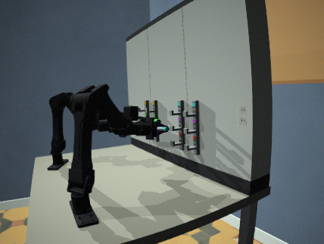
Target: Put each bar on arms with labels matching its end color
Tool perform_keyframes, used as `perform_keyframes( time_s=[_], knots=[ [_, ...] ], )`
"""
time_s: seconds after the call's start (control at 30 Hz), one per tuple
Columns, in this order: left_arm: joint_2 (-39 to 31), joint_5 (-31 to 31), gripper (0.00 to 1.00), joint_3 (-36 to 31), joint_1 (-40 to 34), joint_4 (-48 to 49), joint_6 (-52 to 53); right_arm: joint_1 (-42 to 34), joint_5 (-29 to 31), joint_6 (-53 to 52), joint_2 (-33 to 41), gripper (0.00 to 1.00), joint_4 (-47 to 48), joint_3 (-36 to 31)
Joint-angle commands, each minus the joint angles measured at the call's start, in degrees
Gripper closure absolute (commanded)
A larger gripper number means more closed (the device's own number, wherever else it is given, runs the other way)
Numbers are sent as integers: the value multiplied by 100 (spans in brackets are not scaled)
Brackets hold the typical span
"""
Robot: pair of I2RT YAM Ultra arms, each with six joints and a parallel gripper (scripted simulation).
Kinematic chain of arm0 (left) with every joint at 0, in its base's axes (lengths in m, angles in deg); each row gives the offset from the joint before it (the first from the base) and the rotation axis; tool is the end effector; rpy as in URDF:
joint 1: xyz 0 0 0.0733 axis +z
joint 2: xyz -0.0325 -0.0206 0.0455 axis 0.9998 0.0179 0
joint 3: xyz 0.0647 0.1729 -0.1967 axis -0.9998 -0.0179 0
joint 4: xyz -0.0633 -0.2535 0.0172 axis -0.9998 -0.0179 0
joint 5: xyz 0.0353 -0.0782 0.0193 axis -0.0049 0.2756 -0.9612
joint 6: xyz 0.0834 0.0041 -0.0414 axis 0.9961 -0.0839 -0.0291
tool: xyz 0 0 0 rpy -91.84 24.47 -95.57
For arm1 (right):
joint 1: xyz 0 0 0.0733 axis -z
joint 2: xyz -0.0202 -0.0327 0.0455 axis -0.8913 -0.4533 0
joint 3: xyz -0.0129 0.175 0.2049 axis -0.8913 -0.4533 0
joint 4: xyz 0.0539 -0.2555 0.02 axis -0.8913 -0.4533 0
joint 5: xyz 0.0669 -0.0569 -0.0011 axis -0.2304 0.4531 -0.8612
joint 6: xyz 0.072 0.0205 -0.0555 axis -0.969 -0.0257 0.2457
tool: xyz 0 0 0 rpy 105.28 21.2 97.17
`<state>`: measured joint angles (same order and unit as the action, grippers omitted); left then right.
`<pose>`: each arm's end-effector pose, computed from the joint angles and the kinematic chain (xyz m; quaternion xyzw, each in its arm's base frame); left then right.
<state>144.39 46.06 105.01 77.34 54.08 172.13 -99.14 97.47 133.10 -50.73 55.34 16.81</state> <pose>0.3903 -0.0268 0.2286 0.3846 0.6008 0.5999 0.3624 0.3784 0.2156 0.2275 -0.5630 0.4969 -0.5000 0.4314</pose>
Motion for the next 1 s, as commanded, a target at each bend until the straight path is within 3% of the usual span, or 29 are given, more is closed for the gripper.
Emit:
perform_keyframes(
  time_s=[0.0,0.97],
  knots=[
    [-158,-38,0,-100,-47,75,-64,54,-22,-241,177,100,610,70],
    [-158,-39,0,-100,-47,75,-64,56,-26,-240,104,100,808,-57]
  ],
)
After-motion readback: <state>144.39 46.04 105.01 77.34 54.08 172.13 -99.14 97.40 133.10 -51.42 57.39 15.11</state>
